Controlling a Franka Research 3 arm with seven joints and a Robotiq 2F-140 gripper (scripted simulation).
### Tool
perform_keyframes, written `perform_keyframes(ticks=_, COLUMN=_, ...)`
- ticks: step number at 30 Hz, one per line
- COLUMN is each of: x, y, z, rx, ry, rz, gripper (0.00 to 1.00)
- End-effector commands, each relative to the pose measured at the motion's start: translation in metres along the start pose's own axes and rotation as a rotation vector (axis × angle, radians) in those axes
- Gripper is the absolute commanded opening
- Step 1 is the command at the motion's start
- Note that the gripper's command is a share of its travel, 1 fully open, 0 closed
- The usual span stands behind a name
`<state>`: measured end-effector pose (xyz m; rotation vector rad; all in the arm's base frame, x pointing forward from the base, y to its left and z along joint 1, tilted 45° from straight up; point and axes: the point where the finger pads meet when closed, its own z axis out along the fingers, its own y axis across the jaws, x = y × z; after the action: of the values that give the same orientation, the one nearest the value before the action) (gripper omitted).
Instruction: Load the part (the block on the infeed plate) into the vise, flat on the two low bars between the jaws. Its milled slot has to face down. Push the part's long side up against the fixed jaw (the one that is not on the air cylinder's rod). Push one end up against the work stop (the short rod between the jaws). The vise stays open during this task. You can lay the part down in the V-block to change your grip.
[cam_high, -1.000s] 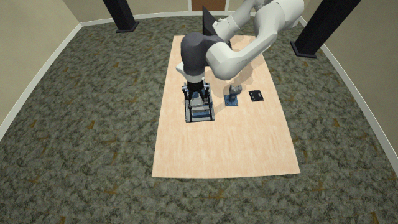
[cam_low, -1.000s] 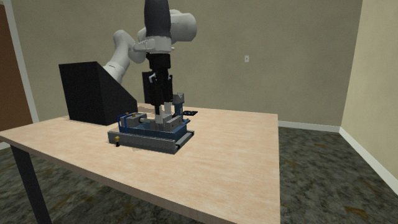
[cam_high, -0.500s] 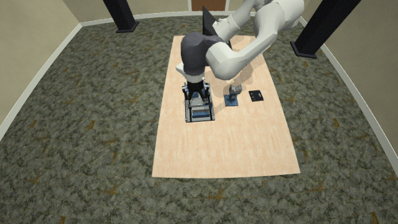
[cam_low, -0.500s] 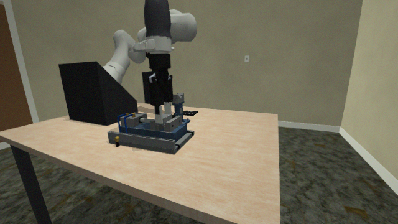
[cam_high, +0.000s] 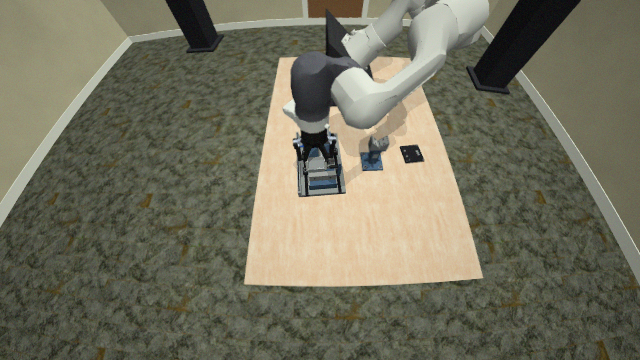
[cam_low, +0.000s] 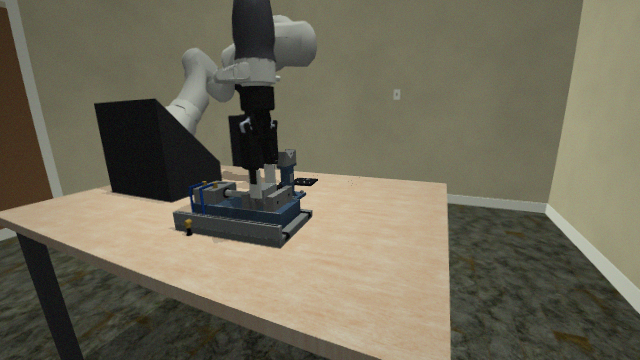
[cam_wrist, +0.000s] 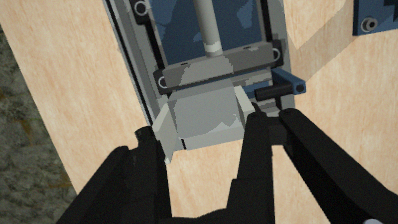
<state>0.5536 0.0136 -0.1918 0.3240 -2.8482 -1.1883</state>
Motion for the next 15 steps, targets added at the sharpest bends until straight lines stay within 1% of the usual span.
perform_keyframes(ticks=1, x=-0.0018, y=-0.0003, z=-0.0005, rx=0.001, ry=-0.002, rz=0.001, gripper=0.0)
perform_keyframes(ticks=15, x=-0.0027, y=0.0, z=-0.0009, rx=0.001, ry=-0.002, rz=0.001, gripper=0.0)
